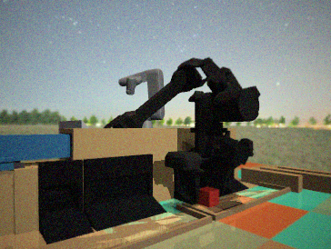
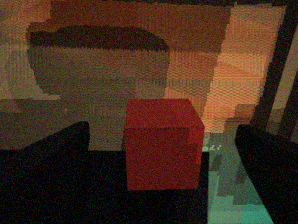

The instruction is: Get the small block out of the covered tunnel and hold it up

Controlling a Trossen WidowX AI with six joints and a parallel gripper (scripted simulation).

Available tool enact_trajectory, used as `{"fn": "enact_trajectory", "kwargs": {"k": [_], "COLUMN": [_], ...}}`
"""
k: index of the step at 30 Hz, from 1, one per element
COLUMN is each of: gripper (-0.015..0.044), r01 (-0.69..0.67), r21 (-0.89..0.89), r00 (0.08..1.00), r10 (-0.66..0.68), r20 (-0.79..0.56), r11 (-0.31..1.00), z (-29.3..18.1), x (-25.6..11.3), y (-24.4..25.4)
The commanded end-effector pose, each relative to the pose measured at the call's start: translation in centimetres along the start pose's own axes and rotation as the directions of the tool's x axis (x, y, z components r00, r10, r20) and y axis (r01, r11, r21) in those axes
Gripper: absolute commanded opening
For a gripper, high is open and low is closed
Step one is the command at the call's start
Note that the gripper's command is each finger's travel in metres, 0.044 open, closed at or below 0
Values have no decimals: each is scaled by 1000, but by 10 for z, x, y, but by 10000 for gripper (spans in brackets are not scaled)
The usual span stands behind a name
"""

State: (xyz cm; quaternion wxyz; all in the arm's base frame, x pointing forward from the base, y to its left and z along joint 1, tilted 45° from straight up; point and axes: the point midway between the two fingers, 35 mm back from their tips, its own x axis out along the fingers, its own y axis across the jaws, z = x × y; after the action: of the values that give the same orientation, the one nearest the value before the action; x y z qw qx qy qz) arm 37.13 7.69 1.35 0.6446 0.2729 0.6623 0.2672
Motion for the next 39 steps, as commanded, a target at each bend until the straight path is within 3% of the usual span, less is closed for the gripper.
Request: {"fn": "enact_trajectory", "kwargs": {"k": [1,6,12,15,39], "gripper": [256,125,85,6,0], "r01": [0,0,0,1,5], "r21": [-1,-1,-1,-1,3], "r00": [1000,1000,1000,1000,1000], "r10": [0,0,0,-1,-5], "r20": [-2,-2,-2,-1,-3], "r11": [1000,1000,1000,1000,1000], "z": [0,0,0,1,2], "x": [0,0,0,-5,-113], "y": [0,0,0,0,-1]}}
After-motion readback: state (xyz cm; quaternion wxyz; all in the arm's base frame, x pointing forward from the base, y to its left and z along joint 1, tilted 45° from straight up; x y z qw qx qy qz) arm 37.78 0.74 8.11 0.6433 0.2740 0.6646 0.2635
